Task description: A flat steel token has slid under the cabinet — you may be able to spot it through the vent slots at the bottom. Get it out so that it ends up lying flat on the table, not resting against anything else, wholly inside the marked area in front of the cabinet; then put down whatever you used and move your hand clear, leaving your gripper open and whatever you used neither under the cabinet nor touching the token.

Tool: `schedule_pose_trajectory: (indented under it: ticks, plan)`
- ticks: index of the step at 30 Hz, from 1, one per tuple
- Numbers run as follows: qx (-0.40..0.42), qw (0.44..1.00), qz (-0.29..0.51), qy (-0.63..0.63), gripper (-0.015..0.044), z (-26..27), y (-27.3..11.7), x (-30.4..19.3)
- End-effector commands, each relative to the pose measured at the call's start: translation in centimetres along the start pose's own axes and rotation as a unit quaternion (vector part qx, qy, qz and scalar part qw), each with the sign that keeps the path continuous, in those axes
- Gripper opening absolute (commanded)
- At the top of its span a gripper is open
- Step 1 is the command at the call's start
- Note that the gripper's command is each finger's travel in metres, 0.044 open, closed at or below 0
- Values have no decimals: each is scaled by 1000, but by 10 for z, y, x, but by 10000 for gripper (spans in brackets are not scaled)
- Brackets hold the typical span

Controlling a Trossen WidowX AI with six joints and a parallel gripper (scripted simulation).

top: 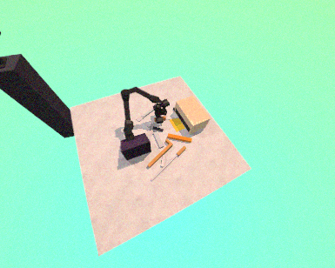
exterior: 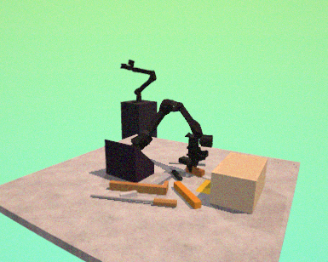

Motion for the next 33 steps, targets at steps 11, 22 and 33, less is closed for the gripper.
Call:
schedule_pose_trajectory:
  ticks: [11,22,33]
  plan:
    - [1,1000,-2,-1,0,3,0,18]
    - [1,1000,-2,-1,0,5,-1,30]
    - [1,1000,-2,-2,0,8,-1,42]
Point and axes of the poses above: the point midway between the two fingers, 35 mm back from their tips, its own y axis out along the fingers, its own z axis across the jaws, x = y × z, the point moved 3 cm from there along -y, back along the fingers, and after that the axes turned 10 degrees about y, right-handed, at the moved point
